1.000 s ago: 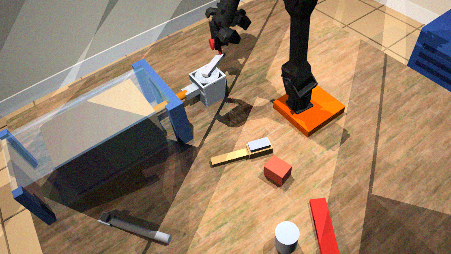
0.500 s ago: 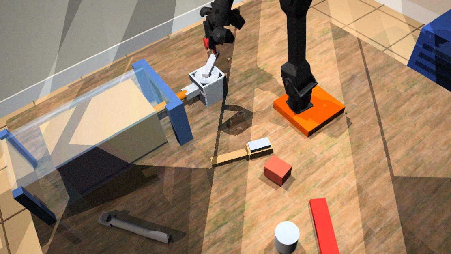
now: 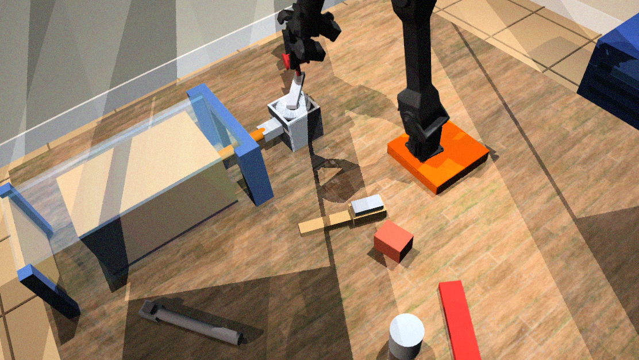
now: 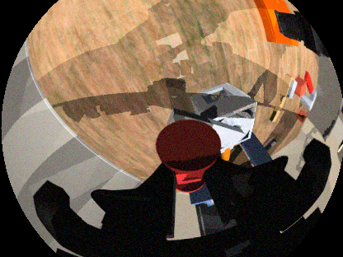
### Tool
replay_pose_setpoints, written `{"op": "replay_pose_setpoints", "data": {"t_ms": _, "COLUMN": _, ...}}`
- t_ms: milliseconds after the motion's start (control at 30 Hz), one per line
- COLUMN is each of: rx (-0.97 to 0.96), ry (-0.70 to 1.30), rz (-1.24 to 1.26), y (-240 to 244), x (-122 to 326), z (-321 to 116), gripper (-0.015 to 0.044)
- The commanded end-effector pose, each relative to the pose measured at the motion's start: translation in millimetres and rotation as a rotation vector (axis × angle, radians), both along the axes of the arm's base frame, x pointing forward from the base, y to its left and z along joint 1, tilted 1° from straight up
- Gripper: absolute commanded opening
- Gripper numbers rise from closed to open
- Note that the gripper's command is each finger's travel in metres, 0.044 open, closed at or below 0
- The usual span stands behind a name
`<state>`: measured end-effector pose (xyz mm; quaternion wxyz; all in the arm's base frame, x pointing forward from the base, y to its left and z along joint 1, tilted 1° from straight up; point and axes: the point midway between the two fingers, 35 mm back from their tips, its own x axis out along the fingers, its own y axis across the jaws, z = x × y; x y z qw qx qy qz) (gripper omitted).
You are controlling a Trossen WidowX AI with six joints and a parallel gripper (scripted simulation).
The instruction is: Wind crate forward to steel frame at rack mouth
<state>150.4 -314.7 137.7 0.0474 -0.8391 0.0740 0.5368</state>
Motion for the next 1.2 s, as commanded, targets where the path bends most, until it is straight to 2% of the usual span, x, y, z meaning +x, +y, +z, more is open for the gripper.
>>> {"op": "replay_pose_setpoints", "data": {"t_ms": 0, "rx": -0.012, "ry": -0.015, "rz": 0.016, "y": -7.3, "x": 13.8, "z": -0.8, "gripper": 0.0}}
{"op": "replay_pose_setpoints", "data": {"t_ms": 1167, "rx": -0.013, "ry": -0.018, "rz": 0.016, "y": -16.5, "x": 51.3, "z": 0.3, "gripper": 0.0}}
